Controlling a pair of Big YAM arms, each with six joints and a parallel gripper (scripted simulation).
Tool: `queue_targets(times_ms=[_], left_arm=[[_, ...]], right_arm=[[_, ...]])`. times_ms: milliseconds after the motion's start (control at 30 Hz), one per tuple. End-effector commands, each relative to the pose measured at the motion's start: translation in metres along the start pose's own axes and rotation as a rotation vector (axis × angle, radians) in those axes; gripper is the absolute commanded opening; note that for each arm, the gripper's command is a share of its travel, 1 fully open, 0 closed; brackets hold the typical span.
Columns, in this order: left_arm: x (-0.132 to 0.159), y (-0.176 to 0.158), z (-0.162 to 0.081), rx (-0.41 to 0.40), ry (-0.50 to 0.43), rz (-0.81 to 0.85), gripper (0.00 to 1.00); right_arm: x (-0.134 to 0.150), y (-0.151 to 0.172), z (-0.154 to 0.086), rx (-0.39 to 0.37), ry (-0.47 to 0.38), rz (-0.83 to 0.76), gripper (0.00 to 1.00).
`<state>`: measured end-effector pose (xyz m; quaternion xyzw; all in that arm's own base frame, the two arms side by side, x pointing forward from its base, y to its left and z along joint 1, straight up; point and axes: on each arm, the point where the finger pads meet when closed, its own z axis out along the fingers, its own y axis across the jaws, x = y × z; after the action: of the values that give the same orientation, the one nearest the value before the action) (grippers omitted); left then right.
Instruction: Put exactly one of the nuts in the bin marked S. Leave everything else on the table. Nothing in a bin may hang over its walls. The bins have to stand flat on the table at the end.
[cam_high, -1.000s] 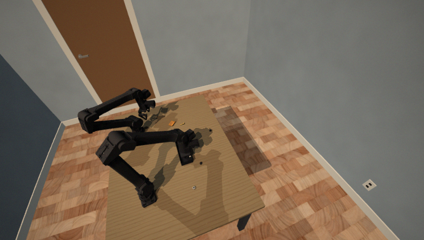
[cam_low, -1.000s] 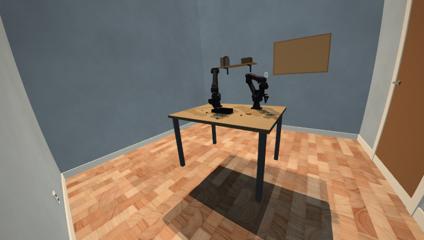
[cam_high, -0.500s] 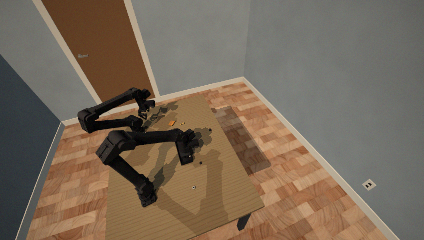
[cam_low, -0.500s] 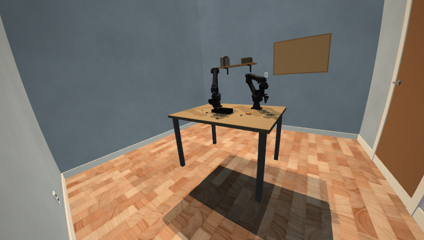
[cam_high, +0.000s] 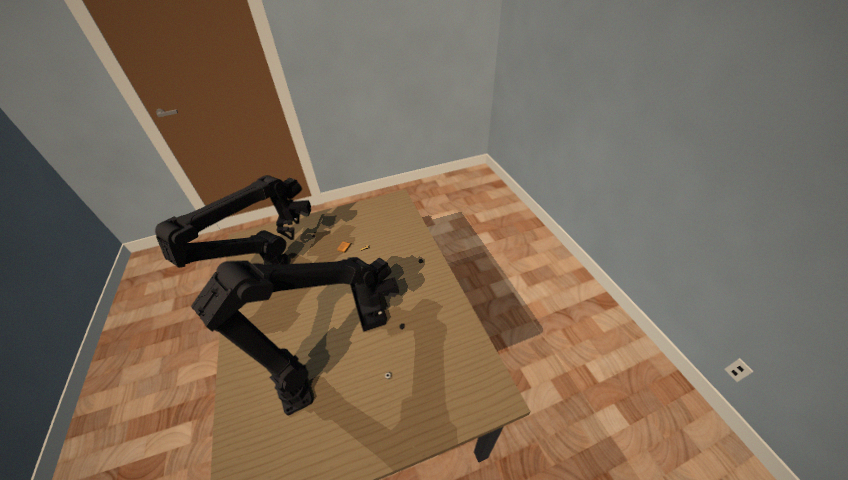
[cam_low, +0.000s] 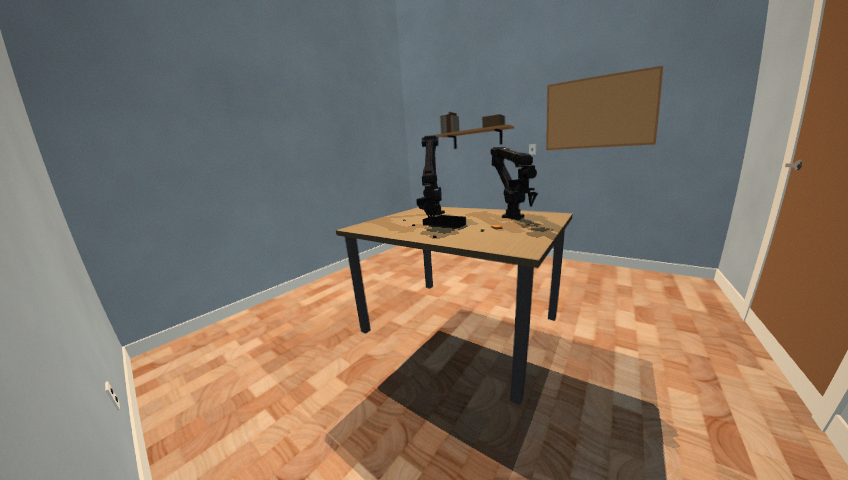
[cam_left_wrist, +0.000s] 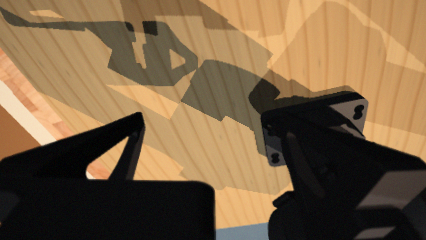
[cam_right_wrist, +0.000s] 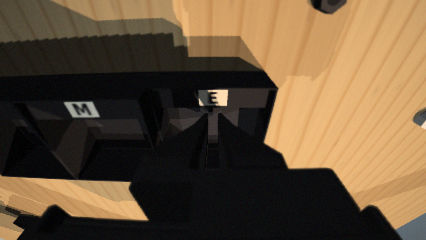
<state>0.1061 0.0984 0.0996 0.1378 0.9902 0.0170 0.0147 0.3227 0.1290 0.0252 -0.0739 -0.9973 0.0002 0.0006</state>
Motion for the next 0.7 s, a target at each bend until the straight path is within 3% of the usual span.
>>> queue_targets(times_ms=[0,233,333,467,533,567,667], left_arm=[[0.001,0.003,-0.002,-0.005,-0.003,-0.013,1.0],[0.001,0.003,-0.002,-0.005,-0.003,-0.013,1.0],[0.001,0.003,-0.002,-0.005,-0.003,-0.013,1.0],[0.001,0.003,-0.002,-0.005,-0.003,-0.013,1.0],[0.001,0.003,-0.002,-0.005,-0.003,-0.013,1.0],[0.001,0.003,-0.002,-0.005,-0.003,-0.013,1.0],[0.001,0.003,-0.002,-0.005,-0.003,-0.013,1.0]], right_arm=[[-0.01,0.007,-0.008,-0.015,-0.027,-0.002,0.09],[-0.01,0.007,-0.008,-0.015,-0.027,-0.002,0.09],[-0.017,0.016,-0.026,-0.031,-0.052,-0.007,0.09],[-0.018,0.015,-0.032,-0.031,-0.053,-0.004,0.09],[-0.018,0.015,-0.032,-0.031,-0.053,-0.004,0.09],[-0.01,0.01,-0.018,-0.007,-0.013,-0.004,0.09],[-0.017,0.015,-0.036,-0.029,-0.05,-0.004,0.09]])
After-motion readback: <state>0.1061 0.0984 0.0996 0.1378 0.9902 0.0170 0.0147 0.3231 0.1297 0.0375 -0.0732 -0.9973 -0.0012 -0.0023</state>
